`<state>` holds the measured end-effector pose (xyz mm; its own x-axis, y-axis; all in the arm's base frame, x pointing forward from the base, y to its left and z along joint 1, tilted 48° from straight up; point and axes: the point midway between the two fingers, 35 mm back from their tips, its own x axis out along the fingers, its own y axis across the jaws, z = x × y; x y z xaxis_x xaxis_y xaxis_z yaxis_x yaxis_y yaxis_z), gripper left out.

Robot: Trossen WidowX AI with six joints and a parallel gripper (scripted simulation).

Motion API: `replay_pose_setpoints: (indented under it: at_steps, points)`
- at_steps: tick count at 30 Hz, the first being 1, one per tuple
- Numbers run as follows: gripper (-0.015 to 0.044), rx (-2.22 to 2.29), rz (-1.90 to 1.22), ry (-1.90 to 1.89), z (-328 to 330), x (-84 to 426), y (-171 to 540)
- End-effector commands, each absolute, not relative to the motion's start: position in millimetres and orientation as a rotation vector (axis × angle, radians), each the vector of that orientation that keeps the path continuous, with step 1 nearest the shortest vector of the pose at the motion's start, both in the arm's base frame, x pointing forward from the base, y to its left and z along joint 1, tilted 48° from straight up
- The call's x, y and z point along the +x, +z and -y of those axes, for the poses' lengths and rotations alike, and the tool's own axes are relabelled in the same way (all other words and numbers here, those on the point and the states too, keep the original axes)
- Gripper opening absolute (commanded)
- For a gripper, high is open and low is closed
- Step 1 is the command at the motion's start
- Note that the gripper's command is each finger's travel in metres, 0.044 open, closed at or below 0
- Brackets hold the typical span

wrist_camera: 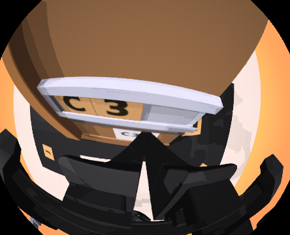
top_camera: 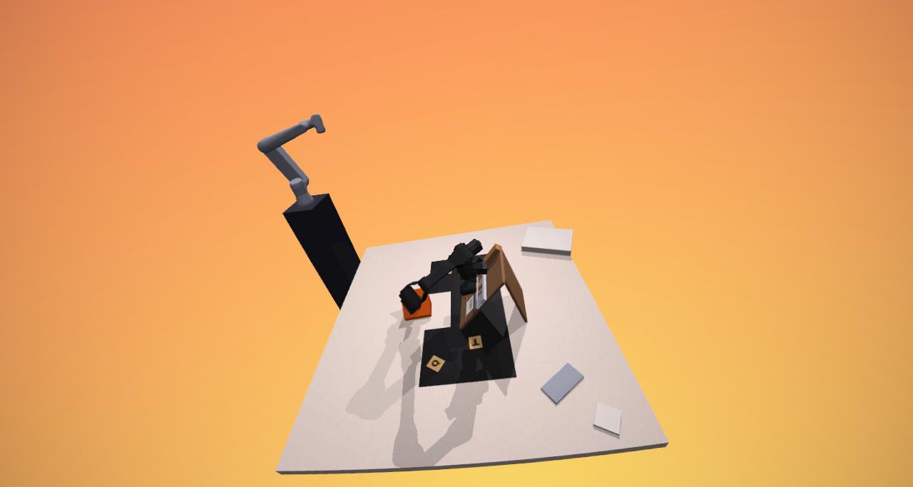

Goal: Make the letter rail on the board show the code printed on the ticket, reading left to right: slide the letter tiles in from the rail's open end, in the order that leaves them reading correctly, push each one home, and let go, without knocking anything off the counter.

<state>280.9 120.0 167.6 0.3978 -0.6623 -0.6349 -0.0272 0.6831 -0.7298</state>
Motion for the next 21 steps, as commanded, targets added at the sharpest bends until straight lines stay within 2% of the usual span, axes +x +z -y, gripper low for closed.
replay_pose_setpoints:
  at_steps: [1, 3, 7, 13, 19, 21]
  points:
    - [0.0, -0.732, -1.105, -0.45, -122.0, 277.4, 168.0]
    - [0.0, -0.732, -1.105, -0.45, -122.0, 277.4, 167.9]
    - [0.0105, -0.822, -1.095, -0.365, -127.5, 269.4, 173.6]
    - [0.0263, -1.19, -1.005, -0.007, -148.3, 224.7, 193.0]
    - [0.042, -1.713, -0.736, 0.409, -155.1, 165.3, 209.4]
    - [0.044, -1.885, -0.609, 0.53, -153.2, 148.1, 211.7]
